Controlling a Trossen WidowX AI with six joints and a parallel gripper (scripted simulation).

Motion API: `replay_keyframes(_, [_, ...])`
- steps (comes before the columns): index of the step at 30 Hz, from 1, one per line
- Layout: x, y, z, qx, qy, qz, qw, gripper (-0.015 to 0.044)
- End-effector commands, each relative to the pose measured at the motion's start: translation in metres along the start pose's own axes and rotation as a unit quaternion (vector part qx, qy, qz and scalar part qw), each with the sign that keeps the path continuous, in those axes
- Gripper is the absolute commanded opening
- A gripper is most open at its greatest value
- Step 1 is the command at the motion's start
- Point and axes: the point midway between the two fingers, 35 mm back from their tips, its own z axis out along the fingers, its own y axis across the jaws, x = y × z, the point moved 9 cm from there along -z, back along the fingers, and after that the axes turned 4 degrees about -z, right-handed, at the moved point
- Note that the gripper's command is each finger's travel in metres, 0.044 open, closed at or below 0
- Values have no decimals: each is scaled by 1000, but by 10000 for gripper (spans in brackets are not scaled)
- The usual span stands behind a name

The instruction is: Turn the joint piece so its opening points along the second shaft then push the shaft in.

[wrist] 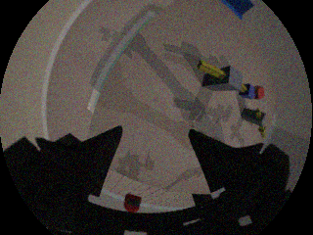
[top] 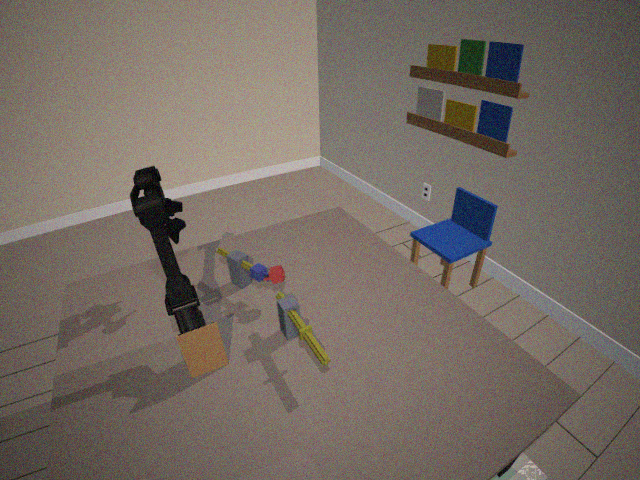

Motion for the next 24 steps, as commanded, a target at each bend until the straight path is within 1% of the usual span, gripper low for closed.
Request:
replay_keyframes(1, [0,-2,-15,6,14,66,998,440])
replay_keyframes(13, [6,-9,-53,38,46,247,967,440])
replay_keyframes(20, [5,-10,-53,39,46,248,967,440])
replay_keyframes(24, [-8,-12,-37,64,35,234,969,440])
